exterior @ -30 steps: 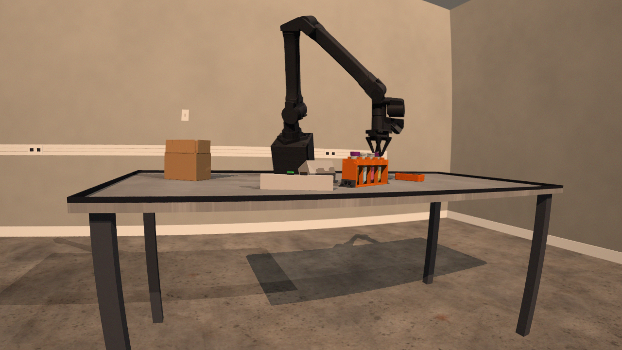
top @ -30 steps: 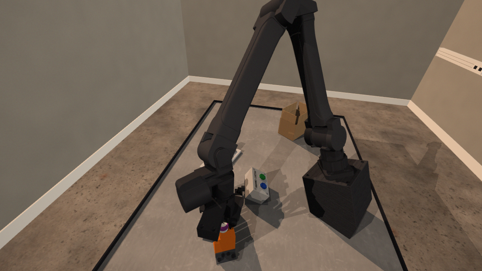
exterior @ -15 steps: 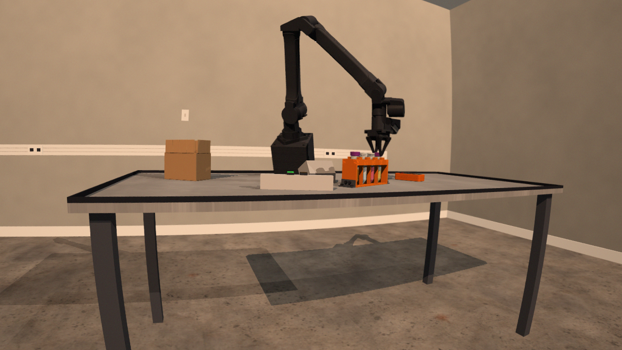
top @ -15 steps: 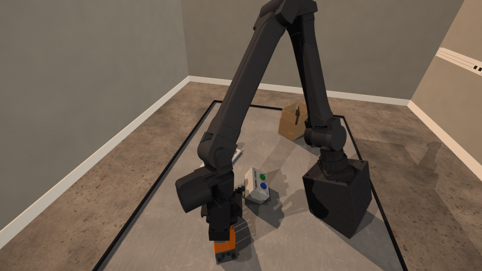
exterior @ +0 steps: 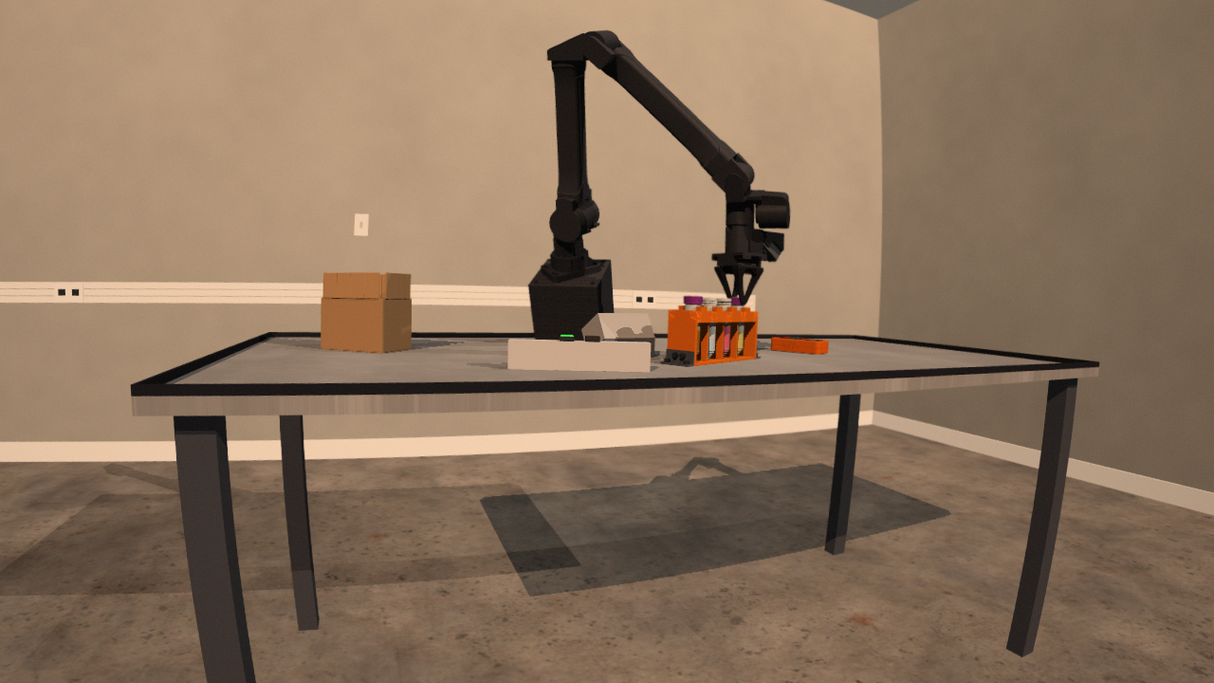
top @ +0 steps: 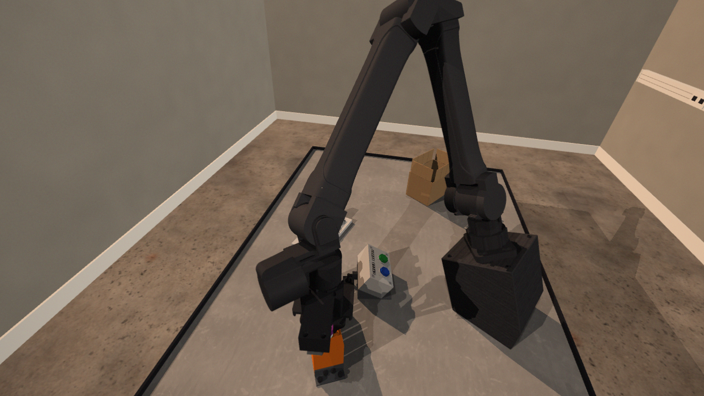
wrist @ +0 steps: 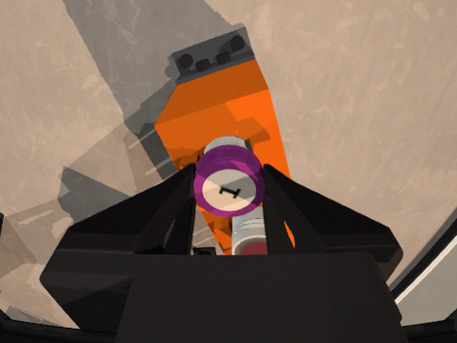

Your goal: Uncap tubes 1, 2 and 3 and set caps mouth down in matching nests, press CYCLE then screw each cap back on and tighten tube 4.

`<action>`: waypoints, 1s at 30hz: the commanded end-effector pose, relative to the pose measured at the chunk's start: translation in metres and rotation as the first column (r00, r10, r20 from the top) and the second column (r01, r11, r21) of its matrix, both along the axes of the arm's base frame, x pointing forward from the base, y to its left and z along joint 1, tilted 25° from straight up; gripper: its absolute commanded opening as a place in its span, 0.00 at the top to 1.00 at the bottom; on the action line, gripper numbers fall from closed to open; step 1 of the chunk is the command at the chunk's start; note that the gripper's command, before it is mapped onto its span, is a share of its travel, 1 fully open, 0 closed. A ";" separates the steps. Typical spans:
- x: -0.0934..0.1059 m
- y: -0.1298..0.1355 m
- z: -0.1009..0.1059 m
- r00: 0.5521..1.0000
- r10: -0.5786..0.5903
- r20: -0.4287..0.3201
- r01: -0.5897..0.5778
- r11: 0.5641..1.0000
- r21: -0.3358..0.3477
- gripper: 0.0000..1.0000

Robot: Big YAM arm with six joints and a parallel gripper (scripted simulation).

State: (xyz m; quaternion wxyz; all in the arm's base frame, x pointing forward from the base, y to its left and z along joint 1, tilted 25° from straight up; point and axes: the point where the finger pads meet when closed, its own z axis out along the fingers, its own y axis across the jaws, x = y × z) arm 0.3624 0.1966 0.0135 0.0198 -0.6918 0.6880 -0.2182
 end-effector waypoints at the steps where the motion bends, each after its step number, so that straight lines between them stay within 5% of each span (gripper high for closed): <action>1: 0.002 0.008 0.000 0.984 -0.173 0.051 0.169 0.983 0.077 1.00; 8: 0.001 0.007 -0.001 0.914 -0.395 0.089 0.376 0.910 0.173 1.00; 13: 0.001 0.006 -0.002 0.795 -0.598 0.104 0.556 0.786 0.270 1.00; 20: 0.001 0.006 -0.002 0.566 -0.820 0.086 0.733 0.548 0.403 1.00; 22: 0.001 0.006 -0.002 0.566 -0.820 0.086 0.733 0.548 0.403 1.00; 30: 0.000 0.007 -0.003 0.225 -0.974 0.008 0.819 0.194 0.539 1.00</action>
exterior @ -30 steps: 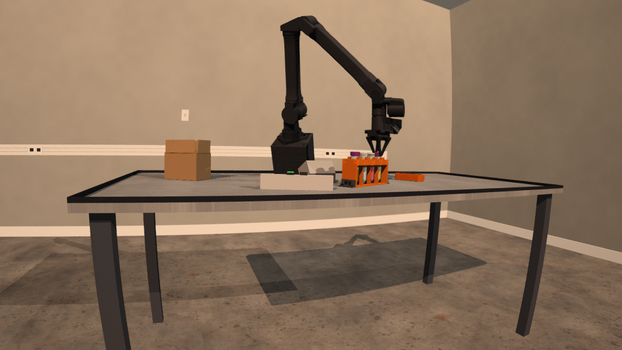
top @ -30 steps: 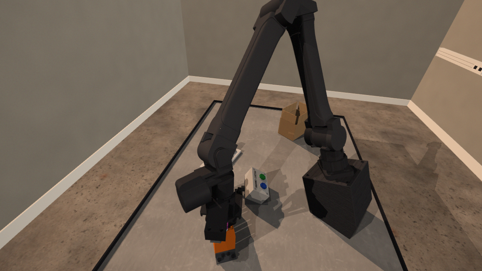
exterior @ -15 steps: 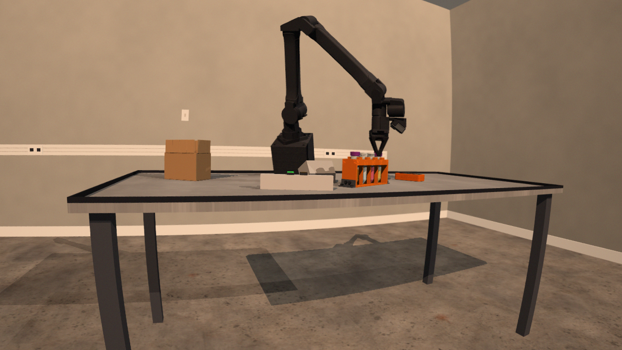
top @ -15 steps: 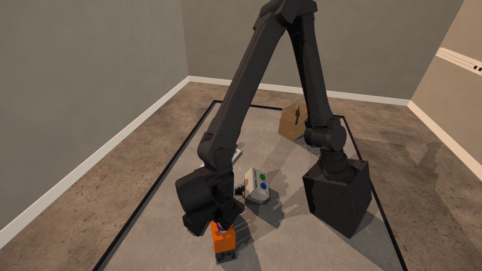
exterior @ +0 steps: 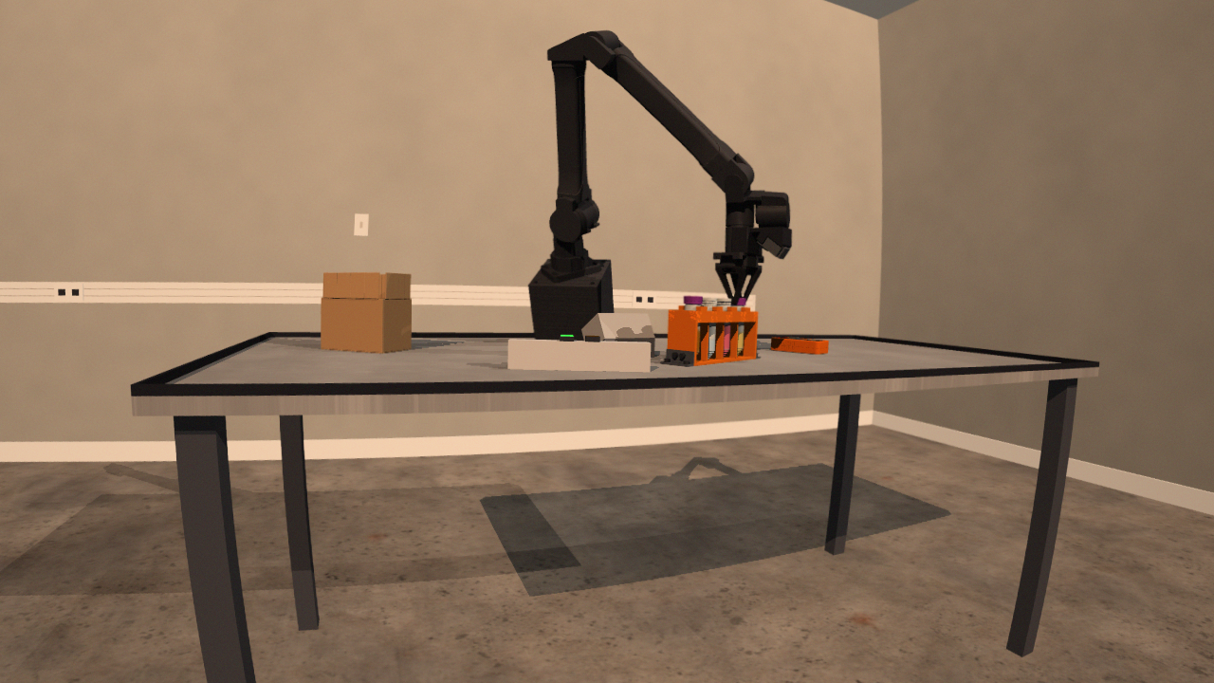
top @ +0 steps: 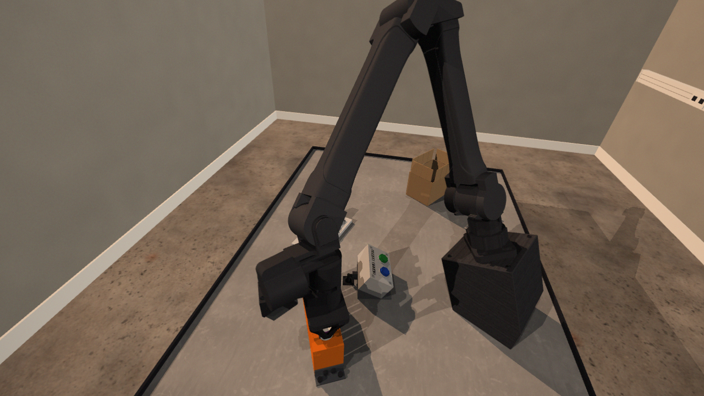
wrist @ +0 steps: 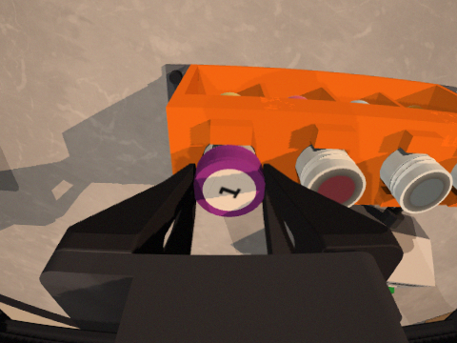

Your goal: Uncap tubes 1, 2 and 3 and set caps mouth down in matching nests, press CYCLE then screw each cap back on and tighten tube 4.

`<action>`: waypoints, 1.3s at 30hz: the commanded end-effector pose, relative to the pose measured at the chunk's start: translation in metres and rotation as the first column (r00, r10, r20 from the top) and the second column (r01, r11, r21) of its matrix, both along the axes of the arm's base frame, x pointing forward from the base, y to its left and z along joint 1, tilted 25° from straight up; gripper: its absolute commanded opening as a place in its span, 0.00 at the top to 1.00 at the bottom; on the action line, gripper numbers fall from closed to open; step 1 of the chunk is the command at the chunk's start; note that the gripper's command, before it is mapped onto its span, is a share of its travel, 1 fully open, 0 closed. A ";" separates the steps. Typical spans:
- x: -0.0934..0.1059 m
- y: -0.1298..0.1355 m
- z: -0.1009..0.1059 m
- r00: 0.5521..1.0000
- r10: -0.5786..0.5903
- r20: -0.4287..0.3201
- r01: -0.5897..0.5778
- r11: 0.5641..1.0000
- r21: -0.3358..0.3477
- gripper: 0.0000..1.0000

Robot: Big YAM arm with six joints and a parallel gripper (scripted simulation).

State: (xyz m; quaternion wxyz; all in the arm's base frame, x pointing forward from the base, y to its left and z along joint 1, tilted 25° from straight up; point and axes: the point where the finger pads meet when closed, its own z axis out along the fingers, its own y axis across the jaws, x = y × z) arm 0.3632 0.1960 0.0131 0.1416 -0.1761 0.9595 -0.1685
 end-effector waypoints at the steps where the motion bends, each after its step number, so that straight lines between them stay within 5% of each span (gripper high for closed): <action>1: -0.001 0.008 -0.003 0.967 -0.250 0.058 0.243 0.965 0.102 1.00; 7: -0.001 0.009 -0.003 0.863 -0.496 0.094 0.469 0.856 0.218 1.00; 9: -0.001 0.009 -0.003 0.863 -0.496 0.094 0.469 0.856 0.218 1.00; 13: -0.001 0.009 -0.003 0.763 -0.639 0.099 0.591 0.751 0.294 1.00; 39: -0.001 0.009 -0.003 0.763 -0.639 0.099 0.591 0.751 0.294 1.00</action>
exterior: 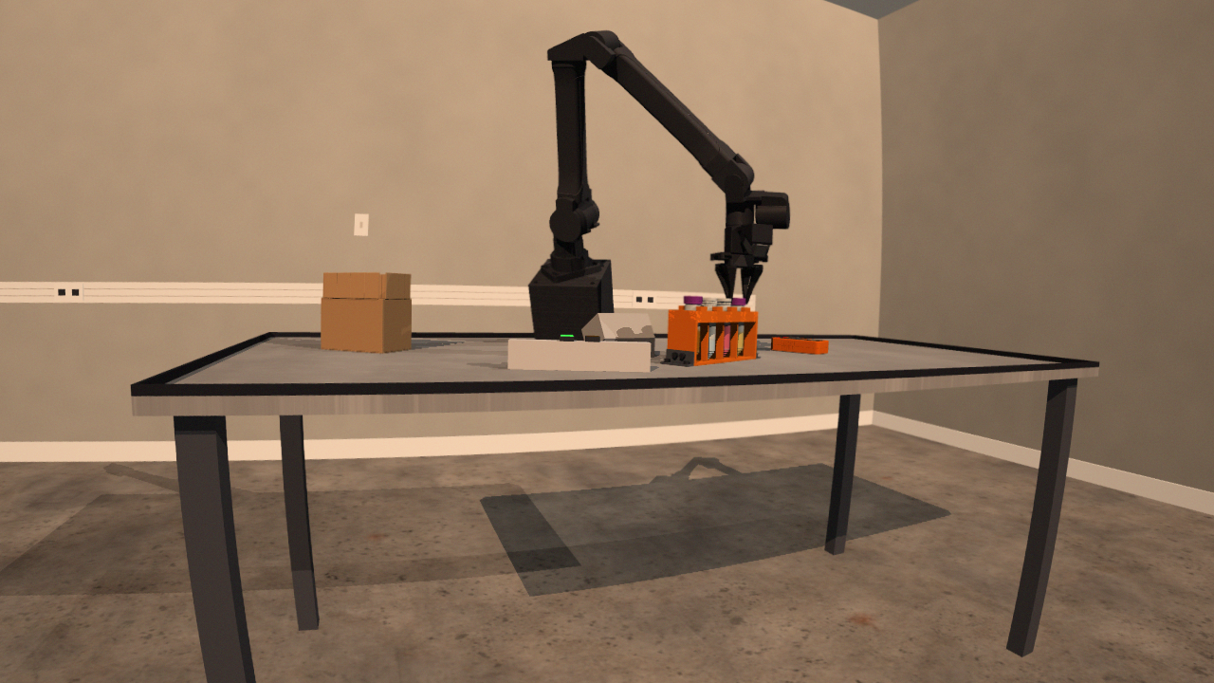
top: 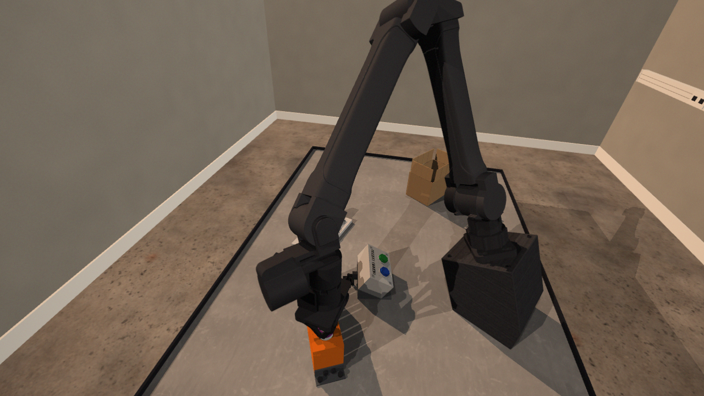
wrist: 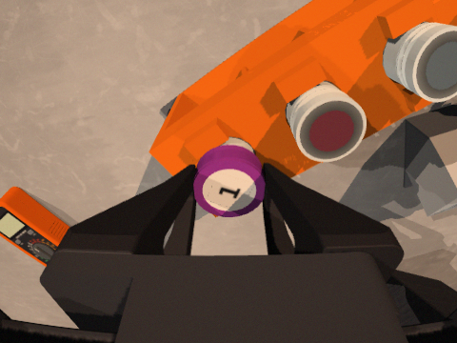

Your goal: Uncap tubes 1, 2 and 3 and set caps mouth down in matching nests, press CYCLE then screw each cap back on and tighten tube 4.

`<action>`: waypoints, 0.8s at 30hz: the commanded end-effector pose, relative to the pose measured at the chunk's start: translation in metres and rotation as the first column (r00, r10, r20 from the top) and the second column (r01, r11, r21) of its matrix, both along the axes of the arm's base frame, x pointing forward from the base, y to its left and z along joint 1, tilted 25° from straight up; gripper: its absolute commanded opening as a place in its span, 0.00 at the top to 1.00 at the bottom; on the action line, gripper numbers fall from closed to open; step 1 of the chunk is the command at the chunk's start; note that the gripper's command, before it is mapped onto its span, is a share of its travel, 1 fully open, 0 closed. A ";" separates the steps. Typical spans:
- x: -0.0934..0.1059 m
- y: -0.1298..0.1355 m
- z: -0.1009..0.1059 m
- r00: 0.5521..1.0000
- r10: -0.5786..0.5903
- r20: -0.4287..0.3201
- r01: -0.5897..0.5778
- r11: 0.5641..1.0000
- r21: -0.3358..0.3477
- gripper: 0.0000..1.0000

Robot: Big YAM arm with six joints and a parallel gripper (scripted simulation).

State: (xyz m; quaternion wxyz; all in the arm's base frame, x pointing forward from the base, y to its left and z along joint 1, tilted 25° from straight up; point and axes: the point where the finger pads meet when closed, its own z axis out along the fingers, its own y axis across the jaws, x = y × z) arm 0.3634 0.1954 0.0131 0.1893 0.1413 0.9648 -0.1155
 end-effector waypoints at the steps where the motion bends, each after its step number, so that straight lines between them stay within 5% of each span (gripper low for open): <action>1: -0.001 0.009 -0.003 0.996 -0.085 0.018 0.084 0.996 0.041 1.00; 11: -0.001 0.009 -0.003 0.996 -0.085 0.018 0.084 0.996 0.041 1.00; 12: -0.001 0.009 -0.003 0.996 -0.085 0.018 0.084 0.996 0.041 0.51; 24: 0.006 0.008 0.006 0.996 -0.086 0.037 0.084 0.995 0.053 0.51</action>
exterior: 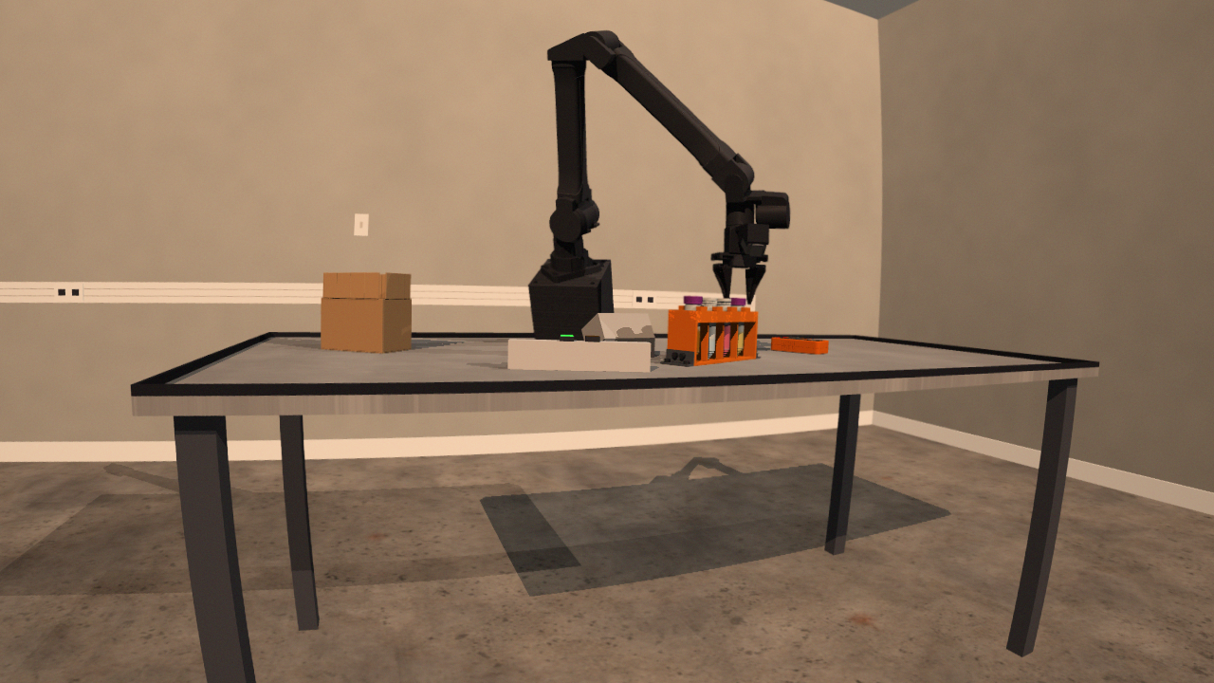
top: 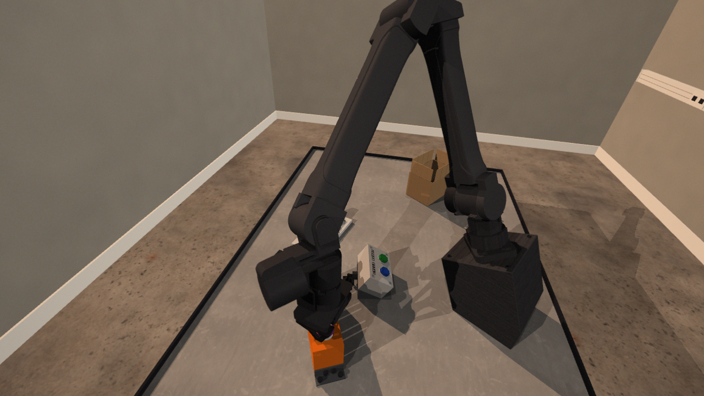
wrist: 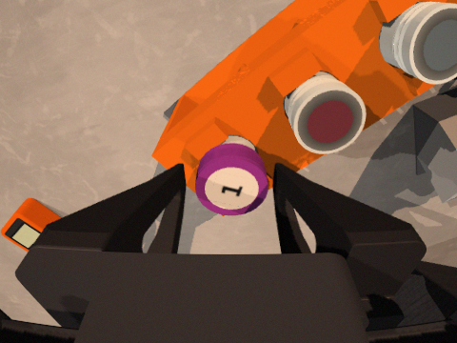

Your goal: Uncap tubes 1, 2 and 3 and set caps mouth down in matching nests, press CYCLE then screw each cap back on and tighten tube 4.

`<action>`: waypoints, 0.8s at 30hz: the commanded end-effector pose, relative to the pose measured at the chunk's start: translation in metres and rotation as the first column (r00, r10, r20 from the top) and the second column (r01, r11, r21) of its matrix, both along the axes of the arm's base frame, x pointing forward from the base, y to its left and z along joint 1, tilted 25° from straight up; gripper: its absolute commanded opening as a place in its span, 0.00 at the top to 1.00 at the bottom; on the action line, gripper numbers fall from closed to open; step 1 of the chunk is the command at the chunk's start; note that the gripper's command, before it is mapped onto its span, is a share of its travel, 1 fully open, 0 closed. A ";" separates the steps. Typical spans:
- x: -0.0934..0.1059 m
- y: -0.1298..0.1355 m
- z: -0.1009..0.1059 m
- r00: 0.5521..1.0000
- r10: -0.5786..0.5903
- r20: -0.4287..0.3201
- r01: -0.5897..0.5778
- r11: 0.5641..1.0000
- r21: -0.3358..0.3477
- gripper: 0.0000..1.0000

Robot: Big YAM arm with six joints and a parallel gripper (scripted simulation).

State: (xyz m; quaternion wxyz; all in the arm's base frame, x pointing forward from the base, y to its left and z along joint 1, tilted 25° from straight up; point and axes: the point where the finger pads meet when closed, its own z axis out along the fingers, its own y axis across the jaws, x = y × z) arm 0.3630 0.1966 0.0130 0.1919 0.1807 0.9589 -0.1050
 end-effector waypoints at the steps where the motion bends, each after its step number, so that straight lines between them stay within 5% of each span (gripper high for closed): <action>1: 0.006 0.007 0.006 1.000 -0.012 0.020 0.012 1.000 0.018 0.51; 3: 0.008 0.020 0.025 0.999 -0.008 0.044 0.006 0.999 0.039 0.51; 19: -0.007 0.030 0.062 0.999 -0.008 0.043 0.007 0.999 0.040 0.51; 24: -0.012 -0.024 0.057 0.999 -0.045 0.011 0.045 0.999 0.017 0.53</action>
